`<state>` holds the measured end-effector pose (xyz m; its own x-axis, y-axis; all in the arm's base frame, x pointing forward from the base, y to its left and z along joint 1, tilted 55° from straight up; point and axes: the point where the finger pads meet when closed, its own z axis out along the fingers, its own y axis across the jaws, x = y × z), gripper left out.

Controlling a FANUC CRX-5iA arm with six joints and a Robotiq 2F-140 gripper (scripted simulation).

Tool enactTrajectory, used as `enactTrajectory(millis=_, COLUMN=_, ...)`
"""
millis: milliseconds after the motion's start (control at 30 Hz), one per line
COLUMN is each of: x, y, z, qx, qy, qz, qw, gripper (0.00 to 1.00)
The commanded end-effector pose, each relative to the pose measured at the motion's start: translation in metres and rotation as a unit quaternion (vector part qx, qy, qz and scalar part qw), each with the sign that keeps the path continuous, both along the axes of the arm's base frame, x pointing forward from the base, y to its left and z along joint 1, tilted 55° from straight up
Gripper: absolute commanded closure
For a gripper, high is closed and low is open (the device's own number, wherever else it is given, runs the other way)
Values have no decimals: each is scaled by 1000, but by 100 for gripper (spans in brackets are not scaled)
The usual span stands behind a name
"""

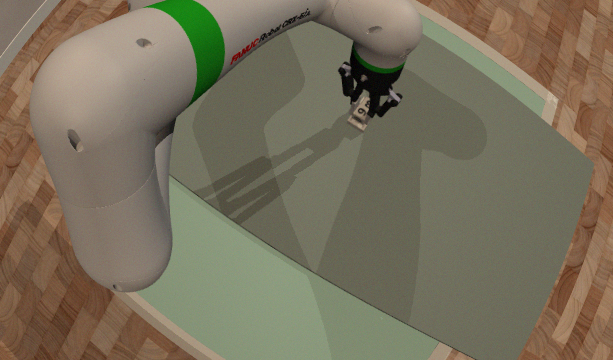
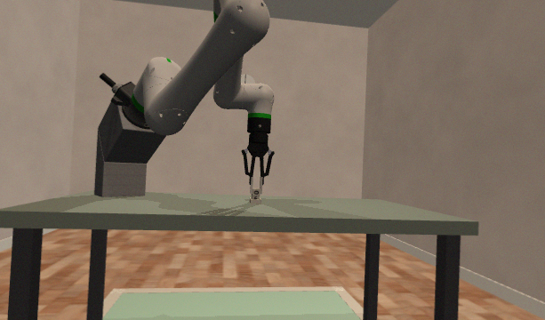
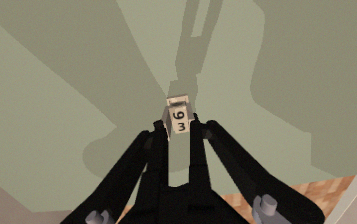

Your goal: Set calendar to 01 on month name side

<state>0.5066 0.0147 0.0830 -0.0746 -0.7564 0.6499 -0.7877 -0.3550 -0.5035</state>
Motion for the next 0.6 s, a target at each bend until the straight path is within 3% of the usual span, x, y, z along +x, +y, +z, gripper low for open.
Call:
enactTrajectory(millis=0, x=2, y=-1, z=-1, qx=0, qy=0, qz=0, qw=1000, gripper=84)
enactTrajectory(millis=567, x=5, y=-4, z=-5, qx=0, qy=0, qz=0, qw=1000, gripper=84)
